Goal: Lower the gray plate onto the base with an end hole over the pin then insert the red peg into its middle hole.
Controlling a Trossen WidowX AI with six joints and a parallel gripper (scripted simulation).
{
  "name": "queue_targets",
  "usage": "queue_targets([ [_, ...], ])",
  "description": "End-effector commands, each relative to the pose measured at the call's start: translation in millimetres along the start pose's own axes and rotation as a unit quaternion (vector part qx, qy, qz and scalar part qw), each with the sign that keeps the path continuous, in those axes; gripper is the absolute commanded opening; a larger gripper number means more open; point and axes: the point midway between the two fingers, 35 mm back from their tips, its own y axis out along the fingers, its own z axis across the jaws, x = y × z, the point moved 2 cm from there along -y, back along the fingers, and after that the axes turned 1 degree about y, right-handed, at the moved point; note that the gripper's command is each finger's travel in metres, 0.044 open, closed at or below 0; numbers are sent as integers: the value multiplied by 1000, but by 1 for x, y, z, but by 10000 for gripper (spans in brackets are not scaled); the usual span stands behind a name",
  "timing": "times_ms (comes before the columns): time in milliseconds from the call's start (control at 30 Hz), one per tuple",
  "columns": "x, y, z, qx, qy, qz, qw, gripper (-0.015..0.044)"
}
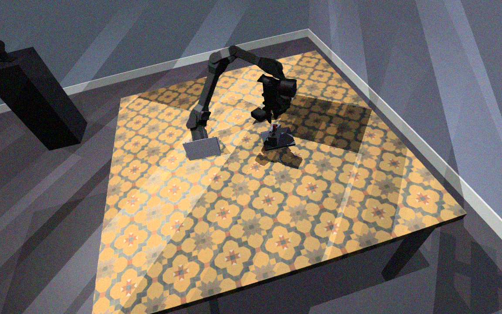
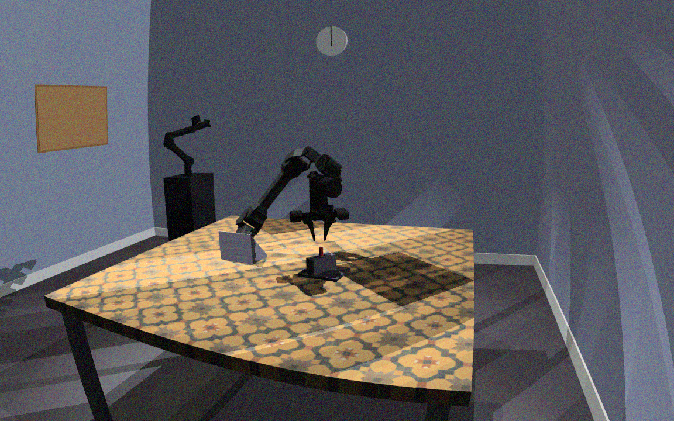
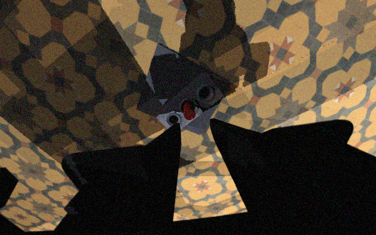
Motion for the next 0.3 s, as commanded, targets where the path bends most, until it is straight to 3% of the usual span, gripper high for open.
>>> queue_targets([
  [0,0,-4,0,-1,-4,-2,1000,150],
  [267,-2,-9,-1,-1,-4,-2,1000,150],
])
